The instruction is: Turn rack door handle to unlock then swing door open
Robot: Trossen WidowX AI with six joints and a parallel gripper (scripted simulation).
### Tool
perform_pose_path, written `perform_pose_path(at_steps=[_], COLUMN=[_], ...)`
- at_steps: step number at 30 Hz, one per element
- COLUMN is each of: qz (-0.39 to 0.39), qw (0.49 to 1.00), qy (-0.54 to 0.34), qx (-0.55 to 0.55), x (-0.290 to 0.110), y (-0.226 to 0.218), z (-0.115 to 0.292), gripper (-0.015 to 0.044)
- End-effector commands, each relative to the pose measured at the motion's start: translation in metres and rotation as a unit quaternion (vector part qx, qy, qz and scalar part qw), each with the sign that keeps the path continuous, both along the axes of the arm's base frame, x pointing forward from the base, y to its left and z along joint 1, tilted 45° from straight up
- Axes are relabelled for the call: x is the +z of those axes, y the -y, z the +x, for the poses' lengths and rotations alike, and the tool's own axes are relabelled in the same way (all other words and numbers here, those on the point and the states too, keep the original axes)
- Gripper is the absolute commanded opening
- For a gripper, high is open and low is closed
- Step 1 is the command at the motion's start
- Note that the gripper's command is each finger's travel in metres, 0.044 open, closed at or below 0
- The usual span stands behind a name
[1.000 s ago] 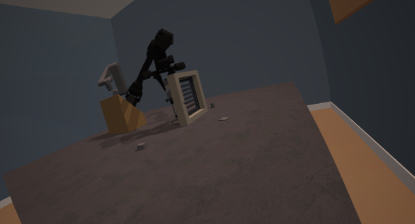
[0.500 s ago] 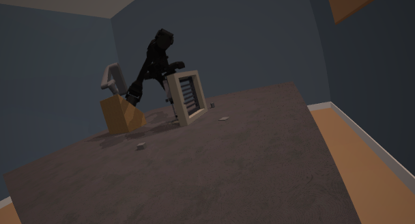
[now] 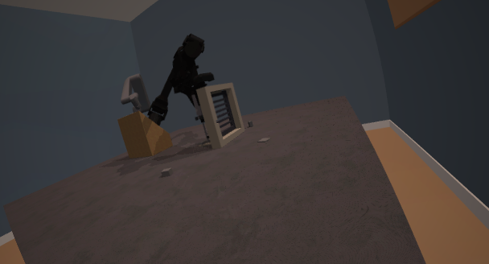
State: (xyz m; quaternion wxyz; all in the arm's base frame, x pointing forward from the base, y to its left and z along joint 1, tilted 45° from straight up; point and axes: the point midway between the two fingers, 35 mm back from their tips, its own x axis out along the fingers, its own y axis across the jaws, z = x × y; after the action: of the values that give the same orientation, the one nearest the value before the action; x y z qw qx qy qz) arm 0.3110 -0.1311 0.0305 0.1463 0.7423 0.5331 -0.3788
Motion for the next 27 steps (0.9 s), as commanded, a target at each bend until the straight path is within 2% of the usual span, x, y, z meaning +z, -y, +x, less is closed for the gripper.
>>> perform_pose_path(at_steps=[1, 9, 10, 19, 27], qz=[0.005, 0.005, 0.005, -0.022, -0.050], qw=[1.000, 1.000, 1.000, 0.985, 0.931], qy=[-0.006, -0.006, -0.006, 0.120, 0.250], qx=[-0.008, -0.008, -0.008, 0.124, 0.260], x=[0.0005, 0.0005, 0.0005, 0.0006, 0.0006], y=[-0.0010, -0.0010, -0.0010, -0.0010, -0.0010], z=[0.0005, 0.0005, 0.0005, 0.0005, 0.0005], gripper=[0.0063, 0.0273, 0.0283, 0.0283, 0.0283])
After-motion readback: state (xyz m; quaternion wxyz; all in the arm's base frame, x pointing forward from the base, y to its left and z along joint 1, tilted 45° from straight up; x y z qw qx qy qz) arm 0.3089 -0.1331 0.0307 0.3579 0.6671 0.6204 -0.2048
